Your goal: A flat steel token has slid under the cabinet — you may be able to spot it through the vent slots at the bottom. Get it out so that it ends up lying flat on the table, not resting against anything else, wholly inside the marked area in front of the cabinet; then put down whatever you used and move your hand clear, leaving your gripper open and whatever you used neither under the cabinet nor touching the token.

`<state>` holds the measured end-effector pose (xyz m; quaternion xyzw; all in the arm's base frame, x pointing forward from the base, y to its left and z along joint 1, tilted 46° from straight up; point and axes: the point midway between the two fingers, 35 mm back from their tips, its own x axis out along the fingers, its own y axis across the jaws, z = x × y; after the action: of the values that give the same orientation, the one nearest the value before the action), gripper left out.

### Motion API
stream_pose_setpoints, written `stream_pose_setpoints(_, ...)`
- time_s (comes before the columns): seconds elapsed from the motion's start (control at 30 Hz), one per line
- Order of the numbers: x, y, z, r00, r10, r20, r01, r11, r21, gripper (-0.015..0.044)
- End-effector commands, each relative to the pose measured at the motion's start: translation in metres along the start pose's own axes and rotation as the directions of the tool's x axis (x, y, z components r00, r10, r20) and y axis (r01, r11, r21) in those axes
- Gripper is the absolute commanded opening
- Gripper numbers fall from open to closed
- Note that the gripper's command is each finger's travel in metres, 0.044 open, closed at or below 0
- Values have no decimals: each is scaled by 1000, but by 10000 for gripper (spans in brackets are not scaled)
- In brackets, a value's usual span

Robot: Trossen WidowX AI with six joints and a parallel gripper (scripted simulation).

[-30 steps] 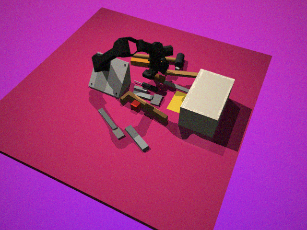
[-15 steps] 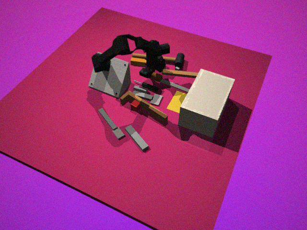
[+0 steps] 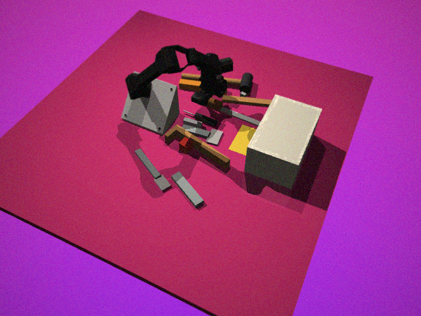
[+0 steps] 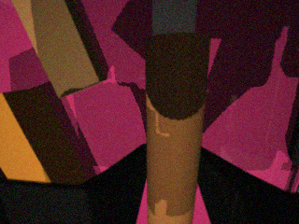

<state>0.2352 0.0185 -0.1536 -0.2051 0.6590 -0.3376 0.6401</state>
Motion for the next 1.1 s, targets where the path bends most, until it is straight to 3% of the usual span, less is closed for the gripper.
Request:
stream_pose_setpoints(0.0,-2,8,-2,1000,3,-1,-3,1000,-5,0)
stream_pose_setpoints(0.13,-2,9,-2,1000,3,-1,-3,1000,-5,0)
stream_pose_setpoints(0.37,-1,6,-3,1000,0,-3,0,1000,-2,184)
stream_pose_setpoints(0.53,-1,6,-3,1000,1,-3,-1,1000,-2,200)
stream_pose_setpoints(0.63,-1,6,-3,1000,1,-3,-1,1000,-2,270)
stream_pose_setpoints(1.07,2,6,-4,1000,2,-1,-2,1000,-1,270)
